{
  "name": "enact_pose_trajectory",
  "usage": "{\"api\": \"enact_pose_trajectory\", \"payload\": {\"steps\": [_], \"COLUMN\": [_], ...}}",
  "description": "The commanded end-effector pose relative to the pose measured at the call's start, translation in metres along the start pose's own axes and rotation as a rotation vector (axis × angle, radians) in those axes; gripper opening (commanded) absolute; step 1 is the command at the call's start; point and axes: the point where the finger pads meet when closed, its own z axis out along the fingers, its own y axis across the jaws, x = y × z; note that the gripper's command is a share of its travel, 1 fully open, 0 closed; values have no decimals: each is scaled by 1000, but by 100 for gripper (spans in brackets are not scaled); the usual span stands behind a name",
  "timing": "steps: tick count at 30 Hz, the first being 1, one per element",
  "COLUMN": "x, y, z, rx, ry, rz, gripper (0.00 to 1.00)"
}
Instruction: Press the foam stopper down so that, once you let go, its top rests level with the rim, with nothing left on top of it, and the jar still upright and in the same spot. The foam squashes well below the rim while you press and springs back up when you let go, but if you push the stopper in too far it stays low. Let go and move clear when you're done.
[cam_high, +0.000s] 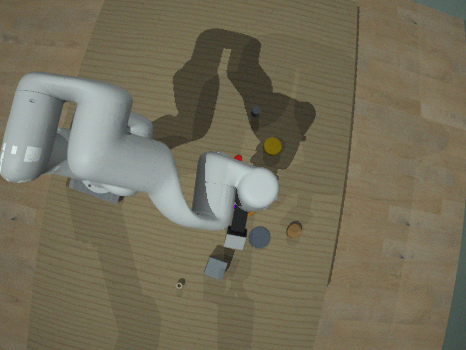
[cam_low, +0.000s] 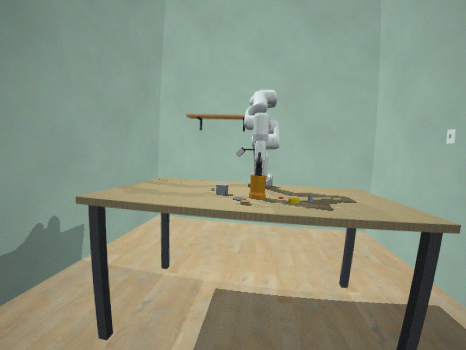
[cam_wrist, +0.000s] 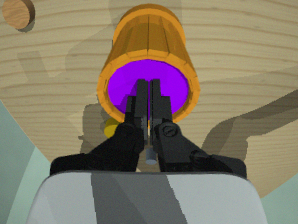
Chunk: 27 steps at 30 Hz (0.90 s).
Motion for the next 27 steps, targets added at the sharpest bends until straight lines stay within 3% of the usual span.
{"api": "enact_pose_trajectory", "payload": {"steps": [1,11,27], "x": [0,0,0], "y": [-2,-1,-1], "z": [-12,-40,-52], "rx": [5,5,5], "ry": [0,0,0], "rz": [0,0,0], "gripper": [0,0,0]}}
